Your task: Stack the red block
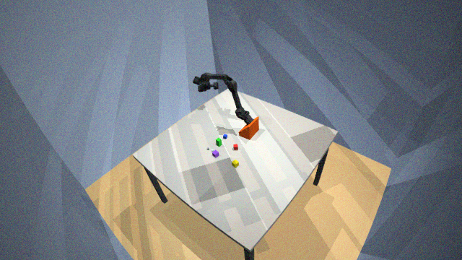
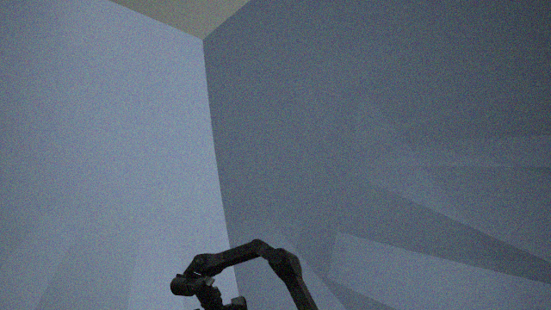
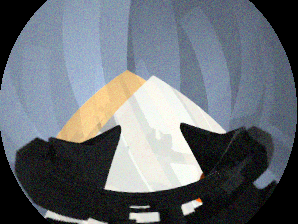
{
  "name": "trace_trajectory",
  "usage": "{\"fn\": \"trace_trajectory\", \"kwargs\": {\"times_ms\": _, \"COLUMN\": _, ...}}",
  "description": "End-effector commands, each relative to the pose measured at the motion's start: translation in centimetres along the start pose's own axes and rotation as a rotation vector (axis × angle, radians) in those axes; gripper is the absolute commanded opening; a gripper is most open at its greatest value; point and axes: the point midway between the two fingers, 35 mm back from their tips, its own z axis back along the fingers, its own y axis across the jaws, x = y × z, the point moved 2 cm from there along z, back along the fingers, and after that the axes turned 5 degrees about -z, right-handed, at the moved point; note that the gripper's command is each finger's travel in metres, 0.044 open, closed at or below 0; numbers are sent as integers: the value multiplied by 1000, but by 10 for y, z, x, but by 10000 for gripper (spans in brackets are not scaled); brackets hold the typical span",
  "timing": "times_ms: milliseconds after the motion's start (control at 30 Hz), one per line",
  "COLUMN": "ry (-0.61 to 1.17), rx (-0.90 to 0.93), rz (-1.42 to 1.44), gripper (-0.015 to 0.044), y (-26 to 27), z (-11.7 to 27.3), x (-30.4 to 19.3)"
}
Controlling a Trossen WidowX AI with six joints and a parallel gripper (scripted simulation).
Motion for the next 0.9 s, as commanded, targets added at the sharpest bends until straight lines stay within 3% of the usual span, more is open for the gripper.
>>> {"fn": "trace_trajectory", "kwargs": {"times_ms": 0, "ry": 79, "rx": 33, "rz": 60, "gripper": 440, "y": 16, "z": -6, "x": -32}}
{"fn": "trace_trajectory", "kwargs": {"times_ms": 400, "ry": 310, "rx": 144, "rz": 301, "gripper": 440, "y": 55, "z": 5, "x": -151}}
{"fn": "trace_trajectory", "kwargs": {"times_ms": 867, "ry": 517, "rx": 275, "rz": 621, "gripper": 440, "y": 48, "z": 67, "x": -290}}
